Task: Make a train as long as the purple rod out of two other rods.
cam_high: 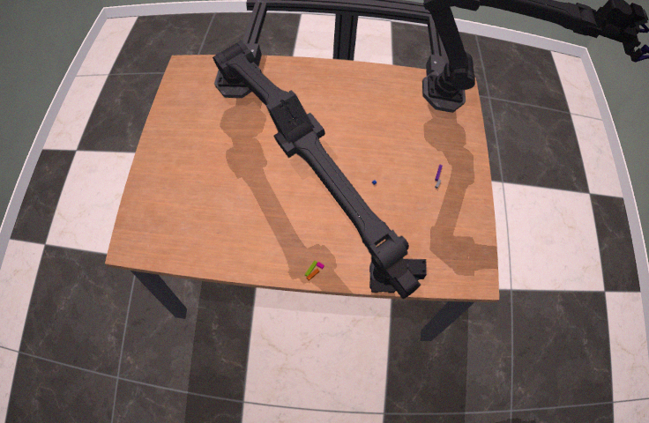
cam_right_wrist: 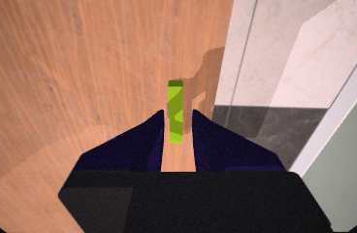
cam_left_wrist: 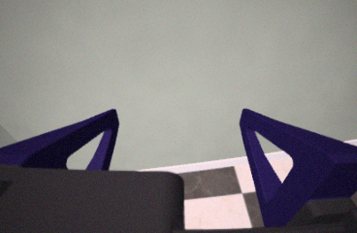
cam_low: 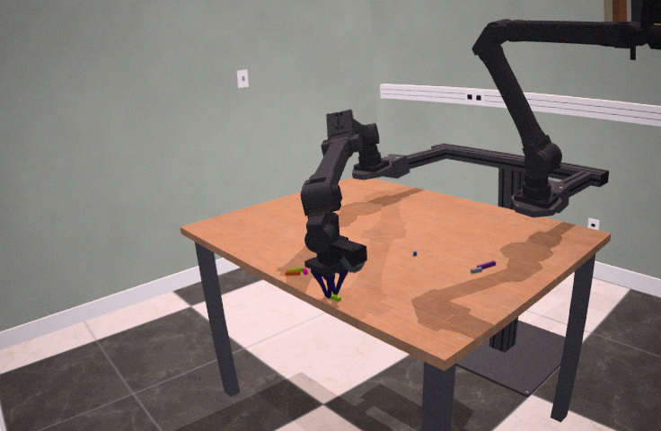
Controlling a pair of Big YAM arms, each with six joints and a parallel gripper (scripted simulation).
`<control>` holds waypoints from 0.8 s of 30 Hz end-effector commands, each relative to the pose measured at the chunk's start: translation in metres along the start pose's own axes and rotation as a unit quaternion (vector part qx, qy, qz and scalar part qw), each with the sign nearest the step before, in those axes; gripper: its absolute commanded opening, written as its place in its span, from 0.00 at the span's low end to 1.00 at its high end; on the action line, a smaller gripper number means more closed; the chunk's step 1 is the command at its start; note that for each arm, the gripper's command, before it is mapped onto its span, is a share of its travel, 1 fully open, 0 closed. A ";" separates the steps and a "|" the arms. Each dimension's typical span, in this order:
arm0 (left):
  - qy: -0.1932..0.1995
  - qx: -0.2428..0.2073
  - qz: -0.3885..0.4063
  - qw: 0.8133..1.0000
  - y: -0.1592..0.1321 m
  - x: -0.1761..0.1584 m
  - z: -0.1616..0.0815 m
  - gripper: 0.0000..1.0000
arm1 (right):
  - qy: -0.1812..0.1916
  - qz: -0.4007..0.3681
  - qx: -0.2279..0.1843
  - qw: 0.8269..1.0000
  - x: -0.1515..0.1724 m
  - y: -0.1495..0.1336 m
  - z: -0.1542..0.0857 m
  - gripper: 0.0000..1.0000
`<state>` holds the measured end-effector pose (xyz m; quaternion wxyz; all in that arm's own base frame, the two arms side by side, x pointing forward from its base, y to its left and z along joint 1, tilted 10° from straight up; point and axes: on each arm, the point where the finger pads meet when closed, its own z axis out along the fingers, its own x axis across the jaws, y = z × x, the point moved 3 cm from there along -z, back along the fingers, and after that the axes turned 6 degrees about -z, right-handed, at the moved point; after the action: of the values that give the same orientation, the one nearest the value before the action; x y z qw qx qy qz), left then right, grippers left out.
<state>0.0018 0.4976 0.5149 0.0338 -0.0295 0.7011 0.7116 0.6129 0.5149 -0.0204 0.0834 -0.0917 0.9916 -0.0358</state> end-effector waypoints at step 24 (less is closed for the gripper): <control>0.006 -0.023 -0.007 1.000 0.015 0.005 -0.005 1.00 | -0.007 0.001 -0.007 1.000 -0.007 0.001 0.003 0.04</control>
<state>0.0018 0.4976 0.5149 0.0338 -0.0295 0.7011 0.7116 0.6129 0.5149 -0.0204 0.0834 -0.0918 0.9916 -0.0358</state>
